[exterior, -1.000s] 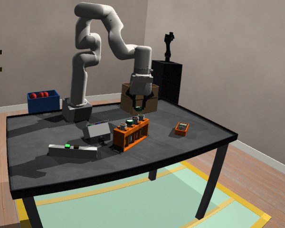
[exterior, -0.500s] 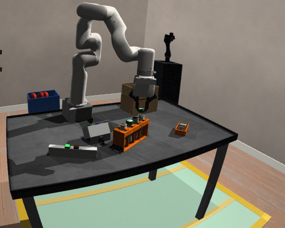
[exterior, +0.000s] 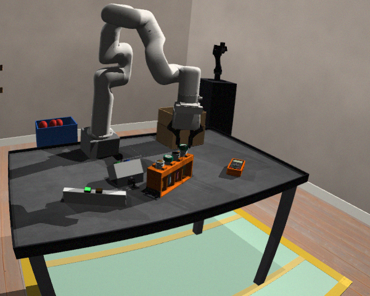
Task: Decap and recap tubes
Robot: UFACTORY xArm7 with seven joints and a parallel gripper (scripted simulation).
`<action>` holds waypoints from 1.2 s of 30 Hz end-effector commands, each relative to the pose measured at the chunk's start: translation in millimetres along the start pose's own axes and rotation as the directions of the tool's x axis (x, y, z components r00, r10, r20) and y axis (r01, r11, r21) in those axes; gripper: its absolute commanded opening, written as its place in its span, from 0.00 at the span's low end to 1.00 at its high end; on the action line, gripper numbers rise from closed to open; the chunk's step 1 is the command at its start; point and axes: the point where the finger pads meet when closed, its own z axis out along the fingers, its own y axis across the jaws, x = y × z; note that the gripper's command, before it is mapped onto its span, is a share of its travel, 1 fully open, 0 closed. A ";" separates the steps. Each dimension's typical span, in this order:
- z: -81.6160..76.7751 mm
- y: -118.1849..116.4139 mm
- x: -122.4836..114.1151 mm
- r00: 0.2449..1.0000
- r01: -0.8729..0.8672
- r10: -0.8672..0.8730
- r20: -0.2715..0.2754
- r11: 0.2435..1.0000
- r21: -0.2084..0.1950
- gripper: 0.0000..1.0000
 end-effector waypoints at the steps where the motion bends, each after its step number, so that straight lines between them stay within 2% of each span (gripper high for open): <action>1: 0.1 -1.0 0.5 1.000 0.000 0.000 -0.002 1.000 0.003 0.00; 33: 9.2 -1.0 0.5 1.000 0.000 0.000 -0.002 1.000 0.002 0.00; 34: 9.2 -1.0 0.5 1.000 0.000 0.000 -0.002 1.000 0.002 0.46; 36: 9.2 -1.0 0.5 1.000 0.000 0.000 -0.002 1.000 0.002 0.46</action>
